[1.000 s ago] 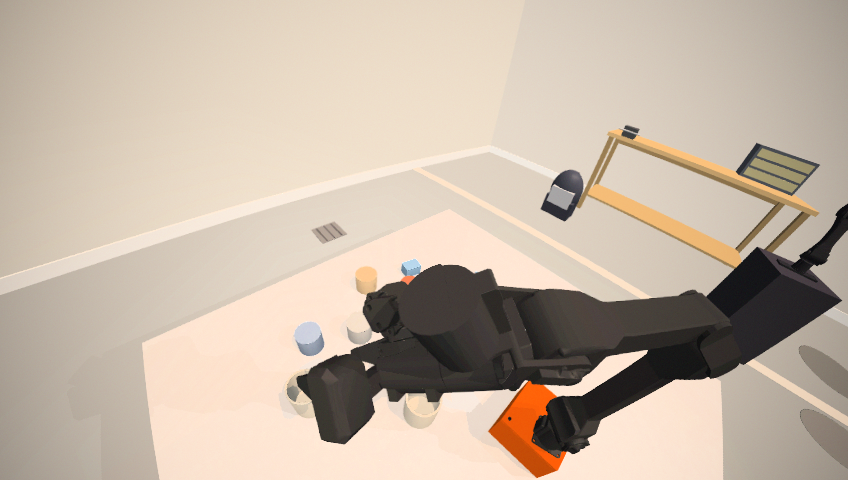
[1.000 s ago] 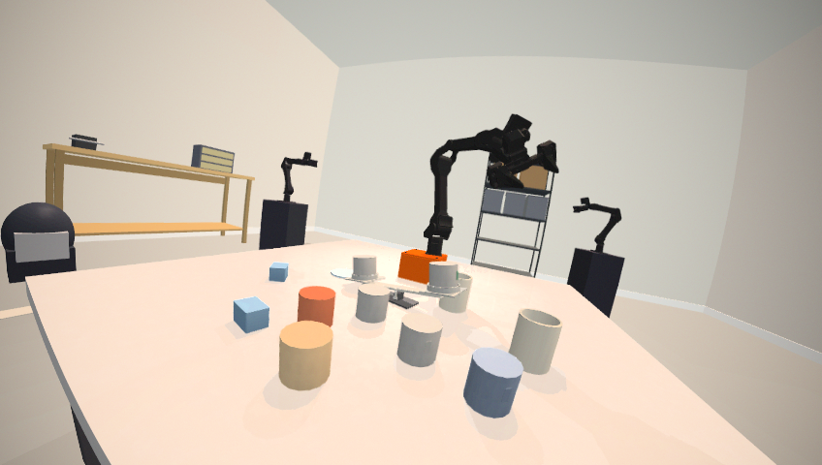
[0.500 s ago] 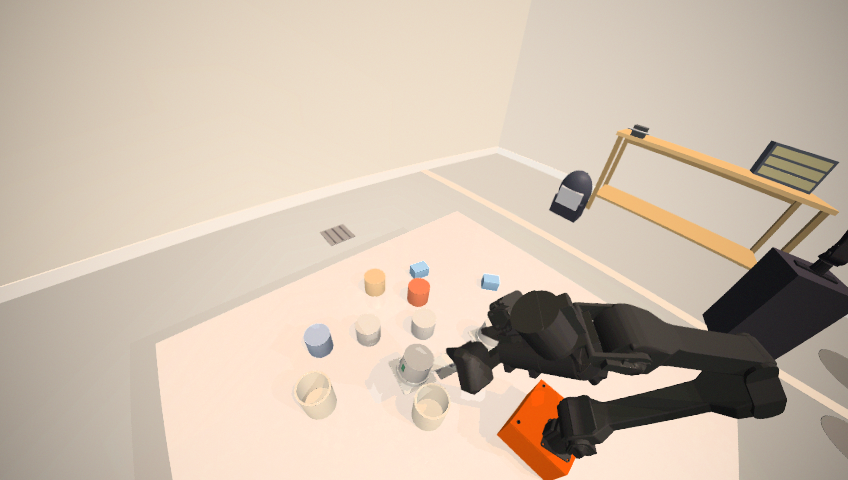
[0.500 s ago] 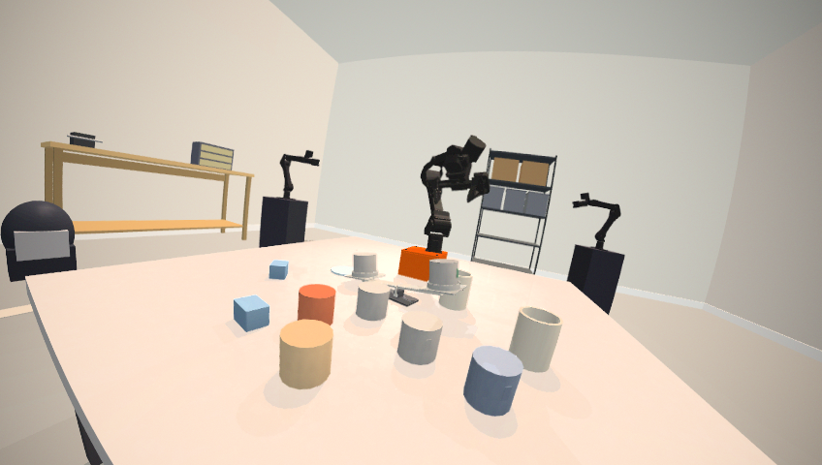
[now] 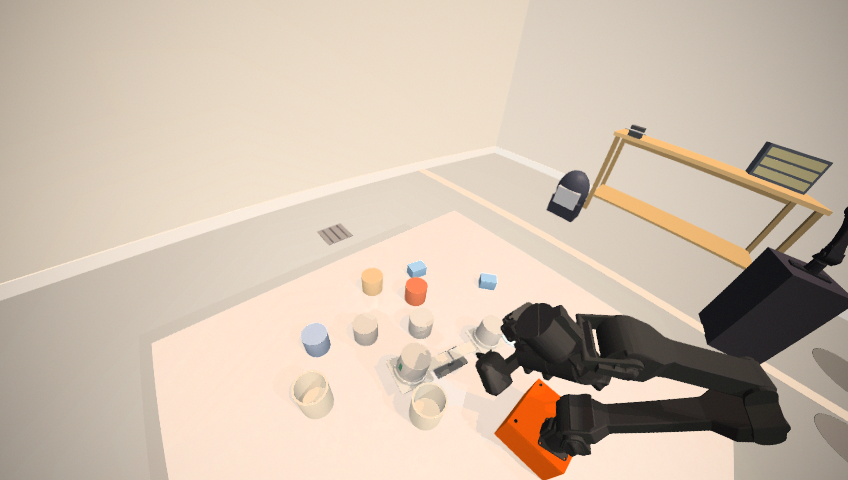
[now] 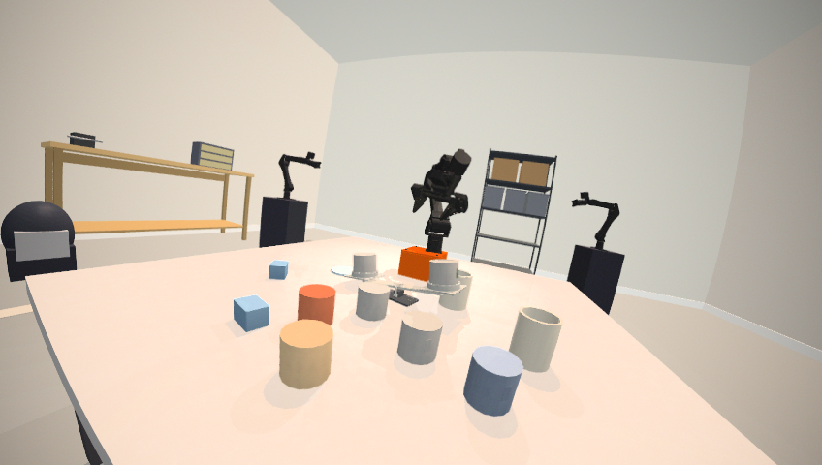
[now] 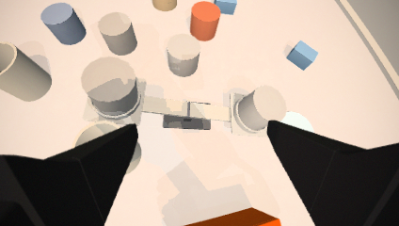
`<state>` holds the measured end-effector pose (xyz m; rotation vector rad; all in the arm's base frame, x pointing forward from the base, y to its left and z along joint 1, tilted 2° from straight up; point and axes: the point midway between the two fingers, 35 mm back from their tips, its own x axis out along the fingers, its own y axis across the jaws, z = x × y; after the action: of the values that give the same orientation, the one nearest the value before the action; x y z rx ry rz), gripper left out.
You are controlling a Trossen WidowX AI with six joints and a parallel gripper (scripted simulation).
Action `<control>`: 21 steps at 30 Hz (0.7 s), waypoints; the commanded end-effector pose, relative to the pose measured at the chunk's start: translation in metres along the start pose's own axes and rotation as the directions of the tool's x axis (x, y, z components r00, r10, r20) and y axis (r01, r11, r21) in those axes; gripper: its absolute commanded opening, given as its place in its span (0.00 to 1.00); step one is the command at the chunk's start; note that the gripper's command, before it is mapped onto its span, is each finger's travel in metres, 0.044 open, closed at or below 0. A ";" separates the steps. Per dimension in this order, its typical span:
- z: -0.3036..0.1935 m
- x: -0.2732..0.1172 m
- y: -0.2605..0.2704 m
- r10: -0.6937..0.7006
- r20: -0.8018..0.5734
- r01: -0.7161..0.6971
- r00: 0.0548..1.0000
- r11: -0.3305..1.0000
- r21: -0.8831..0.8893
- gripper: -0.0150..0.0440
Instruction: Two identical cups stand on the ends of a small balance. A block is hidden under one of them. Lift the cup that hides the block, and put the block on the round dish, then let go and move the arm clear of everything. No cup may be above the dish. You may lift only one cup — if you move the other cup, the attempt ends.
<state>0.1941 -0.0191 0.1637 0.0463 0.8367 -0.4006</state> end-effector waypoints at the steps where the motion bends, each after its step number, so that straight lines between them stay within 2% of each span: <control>1: 0.004 0.005 -0.002 -0.018 -0.042 0.014 0.999 0.995 -0.099 1.00; 11: 0.015 0.026 -0.013 -0.073 -0.177 -0.002 0.982 0.921 -0.389 1.00; 21: 0.023 0.052 -0.031 -0.098 -0.317 -0.128 0.943 0.776 -0.618 1.00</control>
<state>0.2264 -0.0628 0.1471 -0.4777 1.2374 -0.1301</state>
